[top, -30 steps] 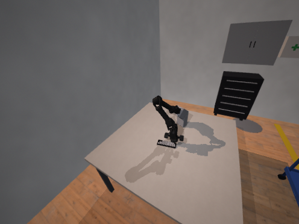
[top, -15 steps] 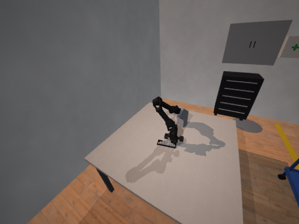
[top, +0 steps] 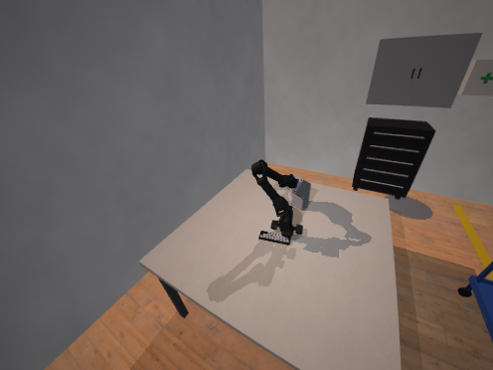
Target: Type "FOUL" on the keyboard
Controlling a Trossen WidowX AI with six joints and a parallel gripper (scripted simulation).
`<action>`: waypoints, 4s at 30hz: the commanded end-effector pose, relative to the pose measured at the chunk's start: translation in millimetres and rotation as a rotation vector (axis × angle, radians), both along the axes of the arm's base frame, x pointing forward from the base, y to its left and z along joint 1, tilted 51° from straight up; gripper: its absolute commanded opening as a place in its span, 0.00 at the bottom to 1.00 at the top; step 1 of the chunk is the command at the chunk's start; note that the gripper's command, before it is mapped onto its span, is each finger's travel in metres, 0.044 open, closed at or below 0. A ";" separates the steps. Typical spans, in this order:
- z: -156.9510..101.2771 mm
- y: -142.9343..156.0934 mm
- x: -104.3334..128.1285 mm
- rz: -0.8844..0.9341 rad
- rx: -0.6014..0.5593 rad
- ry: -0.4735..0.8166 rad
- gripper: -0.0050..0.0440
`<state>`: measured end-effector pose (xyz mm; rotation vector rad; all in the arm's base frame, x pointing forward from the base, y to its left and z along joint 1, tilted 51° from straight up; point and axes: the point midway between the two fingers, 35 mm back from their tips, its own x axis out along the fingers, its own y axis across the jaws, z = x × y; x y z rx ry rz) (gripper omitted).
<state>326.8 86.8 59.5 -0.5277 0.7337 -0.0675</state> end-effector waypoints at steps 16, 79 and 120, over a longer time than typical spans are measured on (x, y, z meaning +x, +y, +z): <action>-1.7 0.0 0.5 0.003 -0.001 0.005 0.10; 96.3 -102.5 5.1 0.003 -0.001 0.005 0.10; 76.5 -111.4 29.7 0.003 -0.001 0.005 0.10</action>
